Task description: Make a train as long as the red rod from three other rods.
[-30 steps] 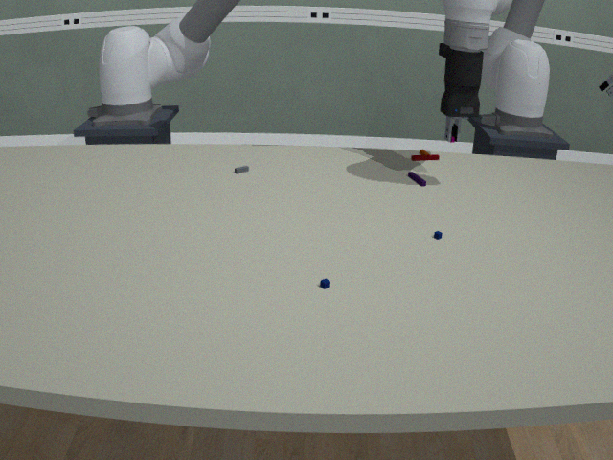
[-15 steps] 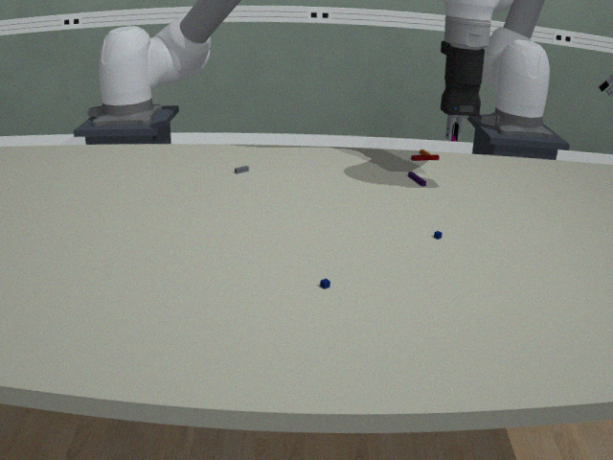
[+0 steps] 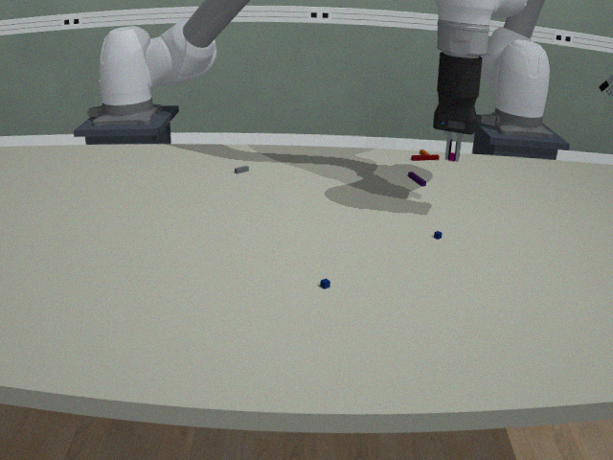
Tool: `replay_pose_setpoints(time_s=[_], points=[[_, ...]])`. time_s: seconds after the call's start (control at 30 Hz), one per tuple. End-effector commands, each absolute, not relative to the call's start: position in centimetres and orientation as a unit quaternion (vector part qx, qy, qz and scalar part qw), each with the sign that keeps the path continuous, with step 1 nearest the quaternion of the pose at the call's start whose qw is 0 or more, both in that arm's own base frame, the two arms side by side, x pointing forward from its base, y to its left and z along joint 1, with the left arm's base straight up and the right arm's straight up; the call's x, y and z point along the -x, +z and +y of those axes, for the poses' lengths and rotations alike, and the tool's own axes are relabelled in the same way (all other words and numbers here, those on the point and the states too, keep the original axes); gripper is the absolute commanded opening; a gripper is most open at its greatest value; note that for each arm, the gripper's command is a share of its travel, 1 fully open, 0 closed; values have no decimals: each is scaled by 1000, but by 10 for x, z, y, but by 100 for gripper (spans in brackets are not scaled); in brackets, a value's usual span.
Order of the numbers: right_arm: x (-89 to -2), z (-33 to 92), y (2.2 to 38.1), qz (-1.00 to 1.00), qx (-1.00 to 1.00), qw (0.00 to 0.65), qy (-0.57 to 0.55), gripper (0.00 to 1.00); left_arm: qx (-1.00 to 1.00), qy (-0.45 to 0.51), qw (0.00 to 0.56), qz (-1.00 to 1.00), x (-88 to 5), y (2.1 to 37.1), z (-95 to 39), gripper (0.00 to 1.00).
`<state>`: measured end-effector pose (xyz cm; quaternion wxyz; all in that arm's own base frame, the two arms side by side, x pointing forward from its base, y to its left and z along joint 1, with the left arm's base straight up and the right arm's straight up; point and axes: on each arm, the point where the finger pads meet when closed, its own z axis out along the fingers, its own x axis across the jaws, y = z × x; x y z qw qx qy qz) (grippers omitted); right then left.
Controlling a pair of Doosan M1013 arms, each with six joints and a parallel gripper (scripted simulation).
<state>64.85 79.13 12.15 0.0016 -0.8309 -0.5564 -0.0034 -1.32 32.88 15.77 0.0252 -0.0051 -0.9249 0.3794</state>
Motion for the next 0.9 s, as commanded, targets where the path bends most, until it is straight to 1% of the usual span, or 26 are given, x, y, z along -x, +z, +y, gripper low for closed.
replay_pose_setpoints(time_s=[0.0, 0.1, 0.17, 0.2, 0.4, 0.87], points=[[-688, 776, 122, -496, 868, -1, 0, 24, 4, 382, 22, -924, 13, 159, 325, 100], [-713, 764, 122, -456, 890, -1, 0, 24, 4, 382, 22, -924, 13, 159, 325, 100], [-713, 764, 122, -456, 890, -1, 0, 24, 4, 382, 22, -924, 13, 159, 325, 100], [-736, 753, 122, -418, 908, -1, 0, 24, 4, 382, 22, -924, 13, 159, 325, 100], [-781, 728, 122, -341, 940, -1, 0, 24, 4, 382, 22, -924, 13, 159, 325, 100], [-781, 727, 122, -339, 941, -1, 0, 24, 4, 382, 22, -924, 13, 159, 325, 100]])
